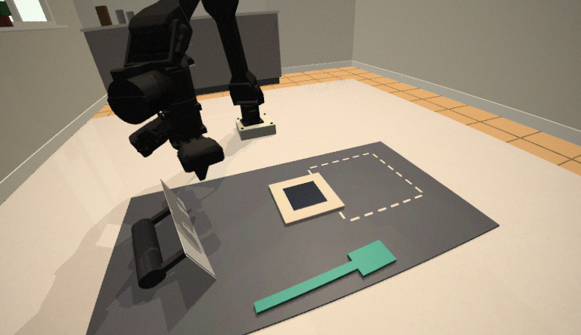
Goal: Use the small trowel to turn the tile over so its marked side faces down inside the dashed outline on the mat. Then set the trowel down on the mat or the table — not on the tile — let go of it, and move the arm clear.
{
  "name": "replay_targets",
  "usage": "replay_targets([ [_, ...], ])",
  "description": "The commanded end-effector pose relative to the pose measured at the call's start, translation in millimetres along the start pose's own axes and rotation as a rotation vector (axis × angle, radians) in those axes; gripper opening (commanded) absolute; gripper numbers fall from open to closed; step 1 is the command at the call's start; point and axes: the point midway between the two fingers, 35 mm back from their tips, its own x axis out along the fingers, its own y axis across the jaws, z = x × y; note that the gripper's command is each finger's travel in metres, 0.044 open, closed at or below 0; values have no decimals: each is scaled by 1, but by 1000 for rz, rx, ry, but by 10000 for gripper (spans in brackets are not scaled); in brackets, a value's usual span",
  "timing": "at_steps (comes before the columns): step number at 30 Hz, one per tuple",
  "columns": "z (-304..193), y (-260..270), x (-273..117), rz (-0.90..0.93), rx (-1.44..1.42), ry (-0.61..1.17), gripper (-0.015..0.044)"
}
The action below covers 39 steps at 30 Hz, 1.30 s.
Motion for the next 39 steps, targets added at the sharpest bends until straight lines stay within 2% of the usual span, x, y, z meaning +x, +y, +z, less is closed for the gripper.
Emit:
replay_targets([
  [1,2,0,-7,0,-1,0,100],
  [6,4,-1,-29,3,4,0,100],
  [11,6,-1,-30,3,-19,0,100],
  [39,87,2,-30,-1,-990,-8,100],
])
